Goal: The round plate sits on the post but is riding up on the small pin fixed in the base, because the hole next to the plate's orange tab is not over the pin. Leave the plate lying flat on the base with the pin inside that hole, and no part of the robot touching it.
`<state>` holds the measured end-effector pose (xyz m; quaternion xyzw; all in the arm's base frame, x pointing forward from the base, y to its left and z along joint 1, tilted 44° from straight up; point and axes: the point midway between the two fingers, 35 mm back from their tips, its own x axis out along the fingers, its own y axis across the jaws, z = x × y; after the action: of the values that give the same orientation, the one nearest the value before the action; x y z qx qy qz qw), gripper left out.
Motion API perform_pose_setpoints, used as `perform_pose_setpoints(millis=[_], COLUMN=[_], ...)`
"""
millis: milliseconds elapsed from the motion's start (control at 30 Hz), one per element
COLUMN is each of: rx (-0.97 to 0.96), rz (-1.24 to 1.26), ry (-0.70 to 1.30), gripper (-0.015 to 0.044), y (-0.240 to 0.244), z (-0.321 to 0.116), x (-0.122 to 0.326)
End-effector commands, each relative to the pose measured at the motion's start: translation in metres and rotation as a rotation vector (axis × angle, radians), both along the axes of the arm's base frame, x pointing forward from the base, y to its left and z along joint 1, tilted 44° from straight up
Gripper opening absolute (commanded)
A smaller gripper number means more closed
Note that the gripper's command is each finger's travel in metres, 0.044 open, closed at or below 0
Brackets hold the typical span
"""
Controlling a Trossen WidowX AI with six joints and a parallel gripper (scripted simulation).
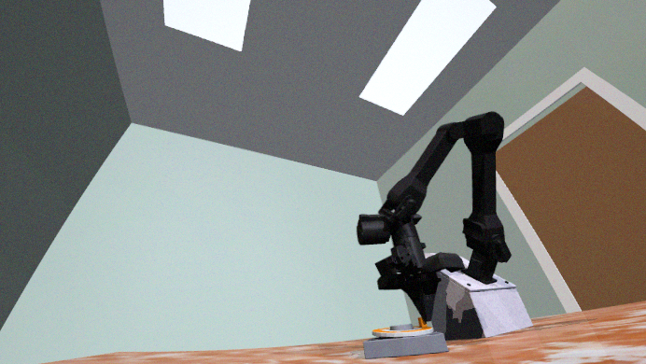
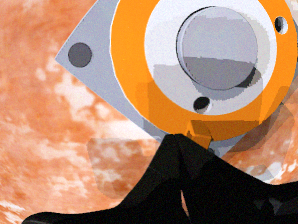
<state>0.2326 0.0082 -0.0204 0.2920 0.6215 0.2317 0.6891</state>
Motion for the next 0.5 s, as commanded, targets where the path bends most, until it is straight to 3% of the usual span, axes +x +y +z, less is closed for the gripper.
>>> perform_pose_setpoints(millis=[0, 467], rx=[-0.004, -0.004], rz=[0.002, 0.002], ry=[0.006, 0.006], gripper=[0.0, 0.0], y=[-0.004, -0.017], z=[-0.004, -0.015], x=[-0.004, -0.007])
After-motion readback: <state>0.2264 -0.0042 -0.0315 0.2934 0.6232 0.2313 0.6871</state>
